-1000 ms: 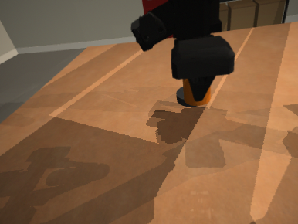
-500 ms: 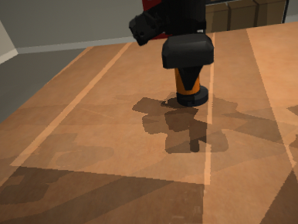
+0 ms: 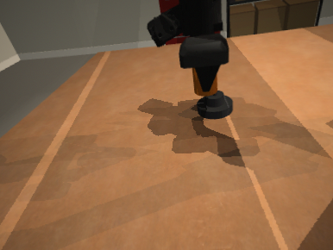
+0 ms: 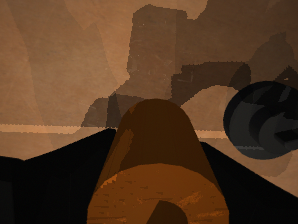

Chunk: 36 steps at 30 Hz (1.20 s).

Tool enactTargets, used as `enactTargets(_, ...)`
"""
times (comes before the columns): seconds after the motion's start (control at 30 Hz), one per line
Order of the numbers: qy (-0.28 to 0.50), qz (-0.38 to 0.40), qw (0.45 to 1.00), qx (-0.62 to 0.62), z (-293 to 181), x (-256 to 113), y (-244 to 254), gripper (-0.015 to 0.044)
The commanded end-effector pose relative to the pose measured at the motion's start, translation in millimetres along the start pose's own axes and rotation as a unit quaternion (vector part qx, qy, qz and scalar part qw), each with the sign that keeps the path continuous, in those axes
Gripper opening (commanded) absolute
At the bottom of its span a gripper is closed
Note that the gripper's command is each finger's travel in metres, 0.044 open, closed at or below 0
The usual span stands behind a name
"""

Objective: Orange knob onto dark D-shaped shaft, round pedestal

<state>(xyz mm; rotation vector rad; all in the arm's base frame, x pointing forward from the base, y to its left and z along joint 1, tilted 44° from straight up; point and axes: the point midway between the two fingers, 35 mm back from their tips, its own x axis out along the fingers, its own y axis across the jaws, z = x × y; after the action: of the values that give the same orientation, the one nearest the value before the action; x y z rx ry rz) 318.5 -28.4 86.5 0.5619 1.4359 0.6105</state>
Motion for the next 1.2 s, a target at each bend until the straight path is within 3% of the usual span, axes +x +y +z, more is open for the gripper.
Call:
enactTargets(0.0, 0.002, -0.002, 1.0, 0.002, 0.1, 4.1, -19.1, 0.0)
enactTargets(1.17, 0.002, 0.003, 1.0, -0.004, -17.3, 33.9, -125.6, 0.0)
